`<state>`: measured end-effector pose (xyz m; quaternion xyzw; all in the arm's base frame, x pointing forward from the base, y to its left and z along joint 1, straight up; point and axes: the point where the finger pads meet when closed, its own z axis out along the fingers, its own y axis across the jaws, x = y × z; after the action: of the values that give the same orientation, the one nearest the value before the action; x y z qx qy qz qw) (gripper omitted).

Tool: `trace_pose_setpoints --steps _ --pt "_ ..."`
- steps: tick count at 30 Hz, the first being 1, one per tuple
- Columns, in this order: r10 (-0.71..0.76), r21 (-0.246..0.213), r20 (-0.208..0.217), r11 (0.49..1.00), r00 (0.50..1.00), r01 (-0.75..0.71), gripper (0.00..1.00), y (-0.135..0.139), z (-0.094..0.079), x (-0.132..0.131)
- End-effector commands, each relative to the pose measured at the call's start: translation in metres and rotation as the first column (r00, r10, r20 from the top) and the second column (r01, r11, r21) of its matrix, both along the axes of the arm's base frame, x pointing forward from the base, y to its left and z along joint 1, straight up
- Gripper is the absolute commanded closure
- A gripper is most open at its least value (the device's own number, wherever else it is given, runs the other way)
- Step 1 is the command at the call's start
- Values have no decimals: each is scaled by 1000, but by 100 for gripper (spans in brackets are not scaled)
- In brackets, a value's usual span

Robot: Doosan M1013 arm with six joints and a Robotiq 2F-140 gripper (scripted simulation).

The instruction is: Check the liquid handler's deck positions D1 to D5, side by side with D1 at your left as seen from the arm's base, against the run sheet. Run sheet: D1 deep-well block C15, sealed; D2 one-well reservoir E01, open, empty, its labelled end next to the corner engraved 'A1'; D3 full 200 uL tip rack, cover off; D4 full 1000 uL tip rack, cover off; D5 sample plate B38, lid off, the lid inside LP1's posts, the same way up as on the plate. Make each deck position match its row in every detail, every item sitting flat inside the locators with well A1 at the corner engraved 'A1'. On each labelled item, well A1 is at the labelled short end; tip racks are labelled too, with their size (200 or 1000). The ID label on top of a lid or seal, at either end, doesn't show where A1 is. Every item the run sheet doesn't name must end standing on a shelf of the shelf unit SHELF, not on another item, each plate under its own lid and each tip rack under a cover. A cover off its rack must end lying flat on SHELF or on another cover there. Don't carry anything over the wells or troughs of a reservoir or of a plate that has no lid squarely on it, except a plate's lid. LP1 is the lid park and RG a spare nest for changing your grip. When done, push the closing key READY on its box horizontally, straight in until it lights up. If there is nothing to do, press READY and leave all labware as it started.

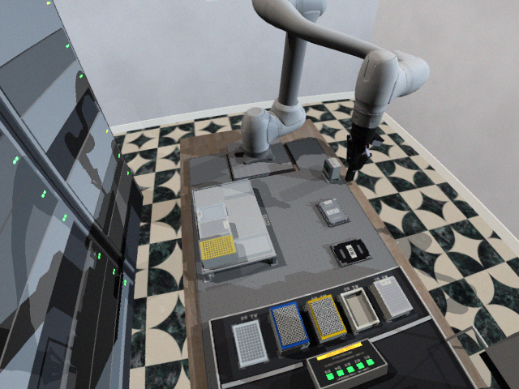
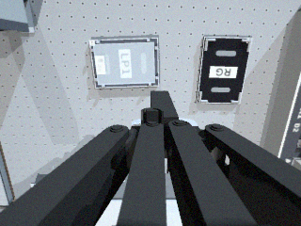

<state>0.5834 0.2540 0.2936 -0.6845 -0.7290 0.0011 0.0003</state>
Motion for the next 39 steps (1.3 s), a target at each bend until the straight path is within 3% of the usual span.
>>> trace_pose_setpoints --steps 1,39 --pt "0 1 1 1000 1000 0 90 0 1 -24" --pt "0 1 1 1000 1000 0 90 -6 1 -193"
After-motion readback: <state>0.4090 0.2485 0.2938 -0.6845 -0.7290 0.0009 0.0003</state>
